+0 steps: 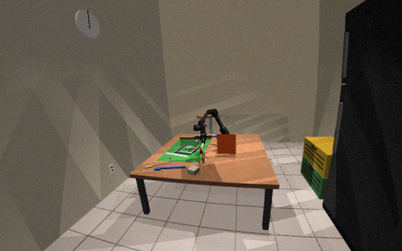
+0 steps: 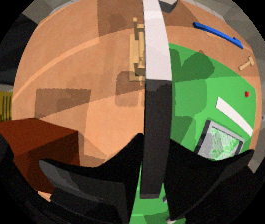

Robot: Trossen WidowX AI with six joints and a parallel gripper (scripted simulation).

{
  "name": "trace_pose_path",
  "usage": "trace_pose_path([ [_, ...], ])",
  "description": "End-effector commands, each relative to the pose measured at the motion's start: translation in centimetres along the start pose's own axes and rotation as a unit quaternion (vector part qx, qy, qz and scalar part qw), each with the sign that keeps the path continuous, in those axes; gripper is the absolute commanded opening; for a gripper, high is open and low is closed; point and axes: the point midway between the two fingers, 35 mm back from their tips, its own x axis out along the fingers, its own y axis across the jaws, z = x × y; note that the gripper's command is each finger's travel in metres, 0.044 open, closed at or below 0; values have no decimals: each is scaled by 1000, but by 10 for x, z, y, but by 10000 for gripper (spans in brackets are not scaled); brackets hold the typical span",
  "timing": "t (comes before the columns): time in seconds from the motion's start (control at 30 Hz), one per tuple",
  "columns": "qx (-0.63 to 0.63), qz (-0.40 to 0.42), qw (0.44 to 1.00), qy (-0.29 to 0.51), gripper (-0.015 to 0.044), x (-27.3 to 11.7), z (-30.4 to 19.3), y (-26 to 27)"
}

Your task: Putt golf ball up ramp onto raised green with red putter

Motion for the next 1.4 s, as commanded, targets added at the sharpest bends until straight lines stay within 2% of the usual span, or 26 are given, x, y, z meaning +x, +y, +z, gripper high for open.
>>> trace_pose_path([
  [0.0,52,-11,999,-5,0,-11,-18,-12],
  [0.33,209,-27,978,-6,0,-36,-82,-31],
  [0.67,362,-43,931,0,0,-57,-151,-33],
  [1.0,507,-60,860,13,0,-74,-219,-18],
  [1.37,651,-81,754,34,0,-92,-287,17],
])
